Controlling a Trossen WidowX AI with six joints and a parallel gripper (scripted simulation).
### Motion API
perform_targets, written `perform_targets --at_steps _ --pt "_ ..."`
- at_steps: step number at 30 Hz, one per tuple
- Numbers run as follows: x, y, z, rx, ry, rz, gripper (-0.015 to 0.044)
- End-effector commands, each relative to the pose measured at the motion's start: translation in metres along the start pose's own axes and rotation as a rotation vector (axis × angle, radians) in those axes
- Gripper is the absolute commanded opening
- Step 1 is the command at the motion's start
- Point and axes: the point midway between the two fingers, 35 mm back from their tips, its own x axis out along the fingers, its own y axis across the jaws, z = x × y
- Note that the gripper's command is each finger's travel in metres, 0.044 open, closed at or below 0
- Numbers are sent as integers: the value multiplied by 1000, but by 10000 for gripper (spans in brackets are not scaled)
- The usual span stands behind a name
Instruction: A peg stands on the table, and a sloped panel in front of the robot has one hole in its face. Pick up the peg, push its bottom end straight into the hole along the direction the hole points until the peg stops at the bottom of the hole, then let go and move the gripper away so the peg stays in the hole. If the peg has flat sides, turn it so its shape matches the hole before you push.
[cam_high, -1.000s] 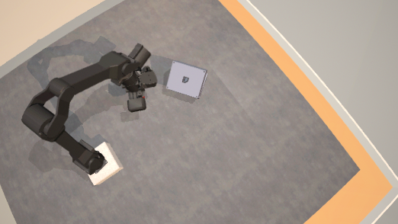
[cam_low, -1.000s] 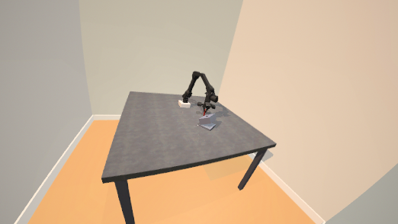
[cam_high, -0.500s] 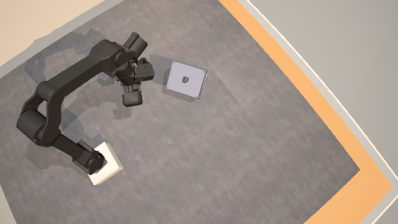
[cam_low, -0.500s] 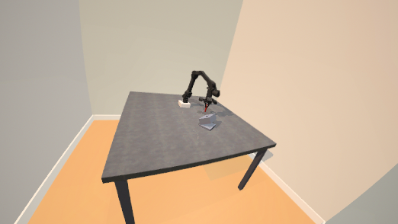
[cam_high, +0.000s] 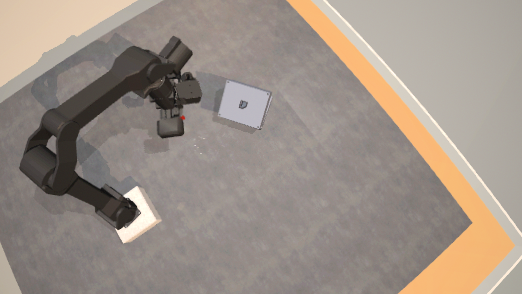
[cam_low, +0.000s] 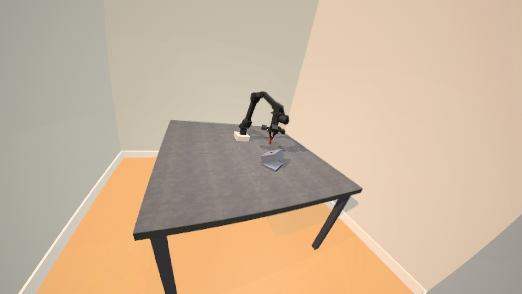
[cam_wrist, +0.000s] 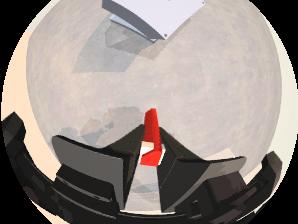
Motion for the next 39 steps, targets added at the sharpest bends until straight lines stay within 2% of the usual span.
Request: perform_targets --at_steps 1,39 --pt "-3 0 4 58 2 19 0" --pt "-17 -6 39 555 20 145 0"
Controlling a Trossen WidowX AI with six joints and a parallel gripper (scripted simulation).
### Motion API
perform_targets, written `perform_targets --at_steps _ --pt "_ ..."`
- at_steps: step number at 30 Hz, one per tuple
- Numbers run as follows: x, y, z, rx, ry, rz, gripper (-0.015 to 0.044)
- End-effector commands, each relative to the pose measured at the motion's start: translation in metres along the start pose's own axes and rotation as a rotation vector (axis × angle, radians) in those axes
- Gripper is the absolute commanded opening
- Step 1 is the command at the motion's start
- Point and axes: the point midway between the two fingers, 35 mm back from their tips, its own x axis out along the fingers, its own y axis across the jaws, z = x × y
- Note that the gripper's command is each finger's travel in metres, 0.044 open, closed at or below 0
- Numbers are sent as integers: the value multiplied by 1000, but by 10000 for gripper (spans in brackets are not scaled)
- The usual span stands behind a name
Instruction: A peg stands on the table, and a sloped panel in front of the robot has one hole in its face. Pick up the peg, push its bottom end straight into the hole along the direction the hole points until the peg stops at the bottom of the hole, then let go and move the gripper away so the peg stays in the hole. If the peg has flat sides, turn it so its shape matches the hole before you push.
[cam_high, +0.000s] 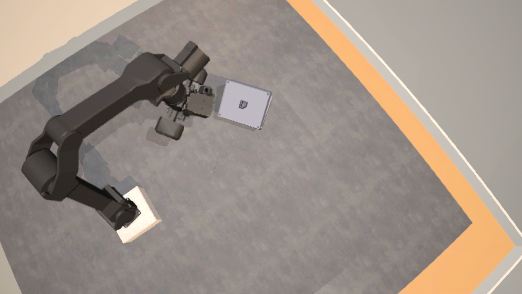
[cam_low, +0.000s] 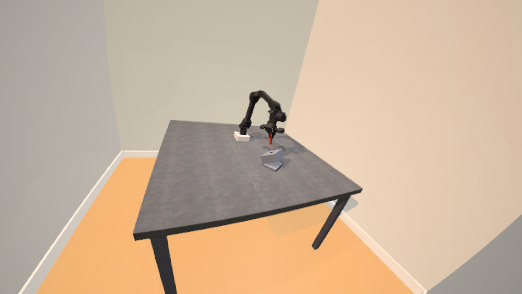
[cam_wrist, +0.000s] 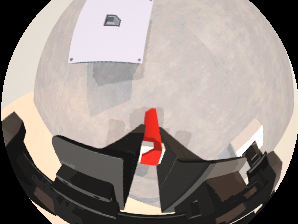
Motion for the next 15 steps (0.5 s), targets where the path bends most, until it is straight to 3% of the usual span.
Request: perform_targets --at_steps 1,15 --pt "-3 3 4 63 8 22 0" --pt "-9 6 17 243 23 66 0"
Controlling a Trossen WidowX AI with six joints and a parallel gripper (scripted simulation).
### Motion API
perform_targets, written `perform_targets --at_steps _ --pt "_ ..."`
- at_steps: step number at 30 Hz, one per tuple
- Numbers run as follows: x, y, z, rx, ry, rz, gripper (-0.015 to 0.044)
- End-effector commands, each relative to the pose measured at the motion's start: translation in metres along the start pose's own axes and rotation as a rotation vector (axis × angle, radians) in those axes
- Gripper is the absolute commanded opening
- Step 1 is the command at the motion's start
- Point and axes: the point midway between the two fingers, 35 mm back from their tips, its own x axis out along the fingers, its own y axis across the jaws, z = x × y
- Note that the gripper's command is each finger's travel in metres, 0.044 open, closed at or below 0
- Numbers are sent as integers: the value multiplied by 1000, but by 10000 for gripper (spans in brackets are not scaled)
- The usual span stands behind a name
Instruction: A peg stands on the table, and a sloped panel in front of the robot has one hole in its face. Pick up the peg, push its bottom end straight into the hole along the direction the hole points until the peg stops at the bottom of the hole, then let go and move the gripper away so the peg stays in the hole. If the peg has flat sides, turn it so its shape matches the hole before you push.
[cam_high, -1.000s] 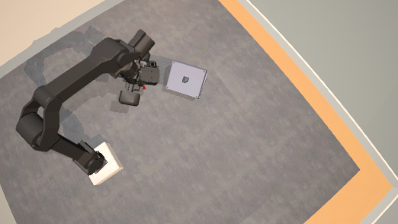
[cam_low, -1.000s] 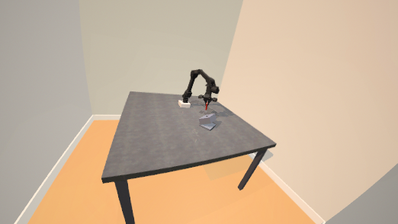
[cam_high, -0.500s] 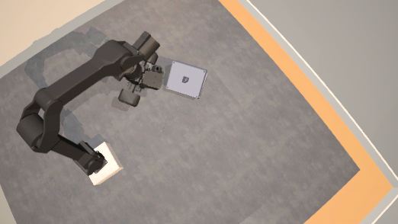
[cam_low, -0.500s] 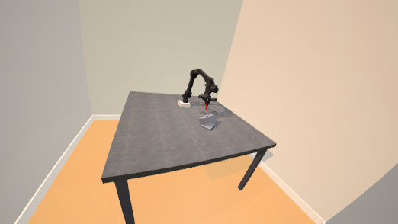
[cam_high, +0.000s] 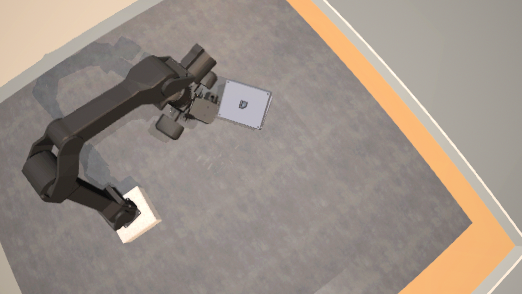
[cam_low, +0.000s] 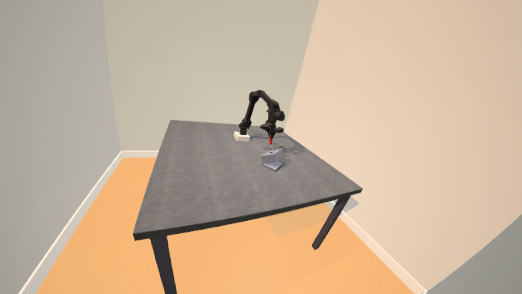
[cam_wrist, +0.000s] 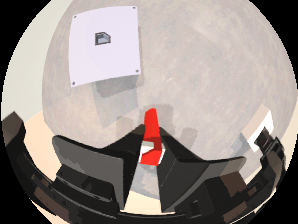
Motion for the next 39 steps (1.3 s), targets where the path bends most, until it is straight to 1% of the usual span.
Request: perform_targets --at_steps 1,39 --pt "-3 3 3 62 10 21 0" --pt "-22 18 39 544 76 133 0"
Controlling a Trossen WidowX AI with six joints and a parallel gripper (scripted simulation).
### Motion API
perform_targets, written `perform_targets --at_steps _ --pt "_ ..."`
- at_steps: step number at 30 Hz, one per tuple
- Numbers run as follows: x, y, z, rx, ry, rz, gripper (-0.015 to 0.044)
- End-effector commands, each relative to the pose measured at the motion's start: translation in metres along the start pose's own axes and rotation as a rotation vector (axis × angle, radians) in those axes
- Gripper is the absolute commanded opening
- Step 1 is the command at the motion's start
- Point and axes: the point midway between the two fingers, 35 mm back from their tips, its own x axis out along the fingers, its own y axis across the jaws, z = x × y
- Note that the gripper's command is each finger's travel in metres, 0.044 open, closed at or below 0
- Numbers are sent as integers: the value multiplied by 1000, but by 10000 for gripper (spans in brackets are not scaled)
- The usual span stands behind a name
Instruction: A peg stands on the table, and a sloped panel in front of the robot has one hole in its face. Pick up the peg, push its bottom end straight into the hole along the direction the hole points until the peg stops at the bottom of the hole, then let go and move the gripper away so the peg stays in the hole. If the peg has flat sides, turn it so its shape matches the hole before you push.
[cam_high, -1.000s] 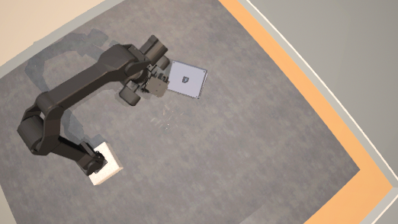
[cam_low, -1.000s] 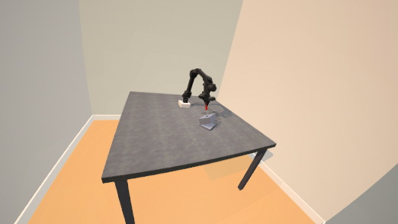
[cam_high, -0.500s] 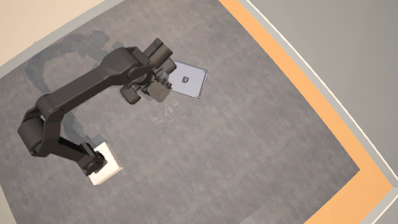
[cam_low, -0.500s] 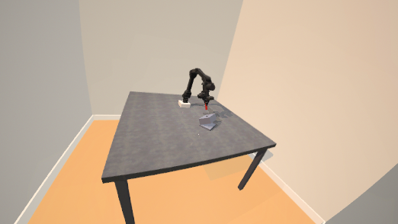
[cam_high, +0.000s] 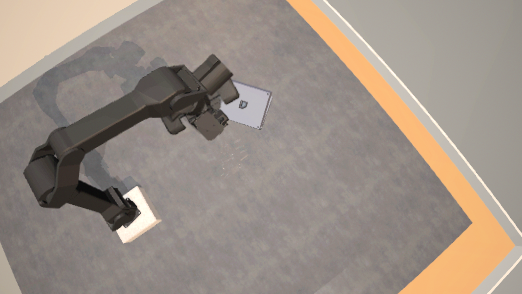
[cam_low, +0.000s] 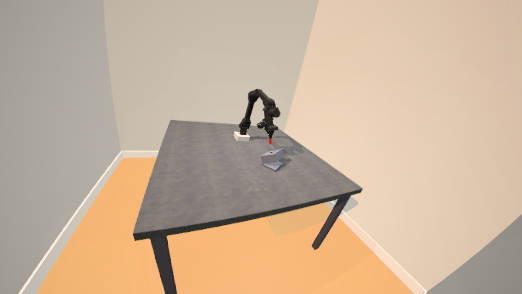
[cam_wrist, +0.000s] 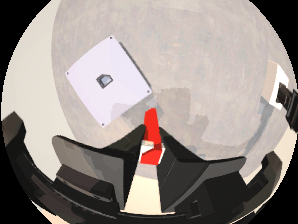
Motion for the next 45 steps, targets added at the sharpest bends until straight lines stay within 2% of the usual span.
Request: perform_targets --at_steps 1,45 --pt "-3 5 2 60 16 16 0" --pt "-30 37 34 602 130 120 0"
